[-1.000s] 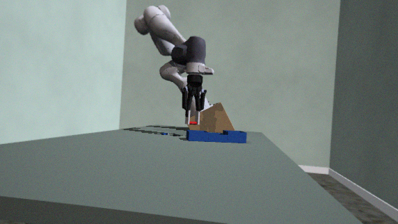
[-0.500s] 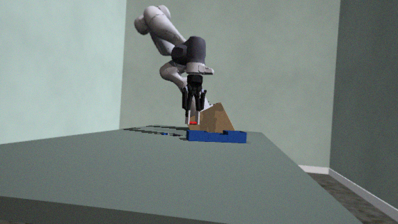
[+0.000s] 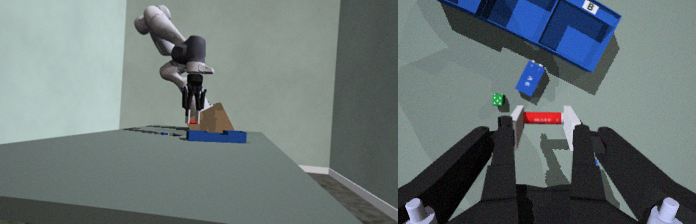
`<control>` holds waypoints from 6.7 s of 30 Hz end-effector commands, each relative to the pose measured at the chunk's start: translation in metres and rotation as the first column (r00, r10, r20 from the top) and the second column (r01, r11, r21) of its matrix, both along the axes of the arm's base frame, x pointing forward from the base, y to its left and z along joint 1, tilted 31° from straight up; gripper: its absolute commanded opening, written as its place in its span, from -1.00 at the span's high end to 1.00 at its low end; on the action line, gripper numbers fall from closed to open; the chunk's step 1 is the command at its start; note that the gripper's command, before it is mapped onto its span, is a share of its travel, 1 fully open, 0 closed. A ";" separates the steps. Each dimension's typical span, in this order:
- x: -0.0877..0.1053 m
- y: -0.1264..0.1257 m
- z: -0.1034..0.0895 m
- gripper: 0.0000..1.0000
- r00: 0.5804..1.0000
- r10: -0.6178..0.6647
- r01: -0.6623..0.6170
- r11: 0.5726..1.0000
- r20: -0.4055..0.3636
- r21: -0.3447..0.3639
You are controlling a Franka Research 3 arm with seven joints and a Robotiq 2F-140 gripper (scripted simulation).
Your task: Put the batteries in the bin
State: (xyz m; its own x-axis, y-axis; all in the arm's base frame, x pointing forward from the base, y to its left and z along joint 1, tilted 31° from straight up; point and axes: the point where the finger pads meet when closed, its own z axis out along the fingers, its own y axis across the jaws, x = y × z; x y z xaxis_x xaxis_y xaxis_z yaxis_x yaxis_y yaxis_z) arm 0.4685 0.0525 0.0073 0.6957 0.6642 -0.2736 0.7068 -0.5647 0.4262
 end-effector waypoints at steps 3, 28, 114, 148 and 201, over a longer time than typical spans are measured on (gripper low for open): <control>0.006 0.011 -0.002 0.41 1.000 0.004 -0.004 1.000 -0.006 -0.003; 0.070 0.109 -0.049 0.41 0.952 -0.270 0.262 0.962 0.145 0.072; 0.076 0.115 -0.051 0.17 0.909 -0.369 0.358 0.929 0.194 0.090; 0.076 0.115 -0.051 0.17 0.909 -0.369 0.358 0.929 0.194 0.090; 0.063 0.153 0.018 -1.00 0.909 -0.369 0.358 0.929 0.194 0.090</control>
